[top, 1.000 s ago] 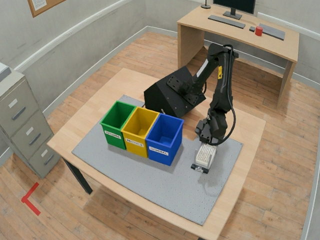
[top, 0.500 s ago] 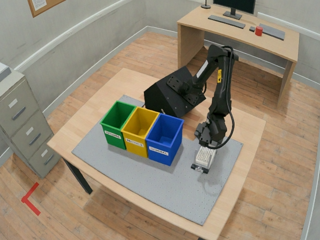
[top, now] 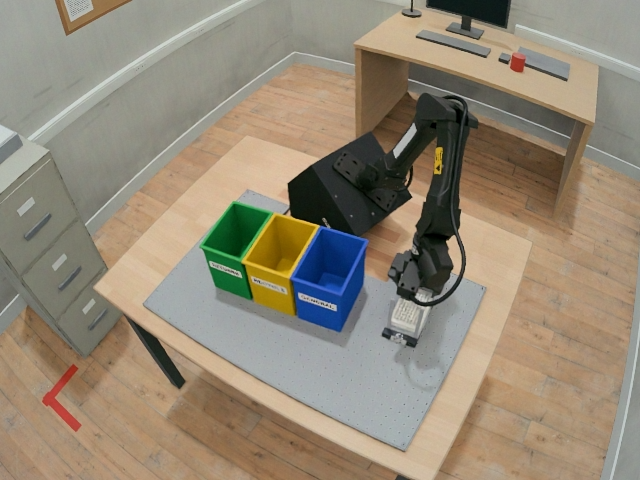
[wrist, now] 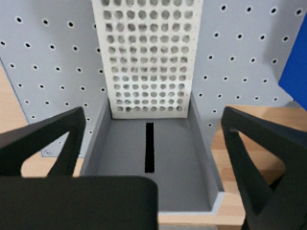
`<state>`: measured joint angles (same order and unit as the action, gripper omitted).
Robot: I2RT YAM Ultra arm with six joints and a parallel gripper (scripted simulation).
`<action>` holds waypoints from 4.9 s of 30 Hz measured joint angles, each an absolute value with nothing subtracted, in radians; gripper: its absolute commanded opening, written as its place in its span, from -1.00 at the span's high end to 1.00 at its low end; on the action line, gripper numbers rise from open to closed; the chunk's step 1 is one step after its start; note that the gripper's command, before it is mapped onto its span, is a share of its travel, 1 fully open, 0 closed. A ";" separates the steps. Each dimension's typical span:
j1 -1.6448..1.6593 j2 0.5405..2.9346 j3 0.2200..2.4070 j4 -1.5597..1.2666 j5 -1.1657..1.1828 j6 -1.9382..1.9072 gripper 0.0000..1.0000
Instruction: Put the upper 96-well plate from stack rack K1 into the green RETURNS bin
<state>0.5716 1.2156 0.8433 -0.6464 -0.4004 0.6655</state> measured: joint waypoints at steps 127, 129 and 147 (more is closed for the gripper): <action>0.649 1.342 0.767 -0.378 -0.352 0.746 1.00; 0.644 1.331 0.768 -0.391 -0.354 0.742 1.00; 0.603 1.254 0.804 -0.524 -0.377 0.707 1.00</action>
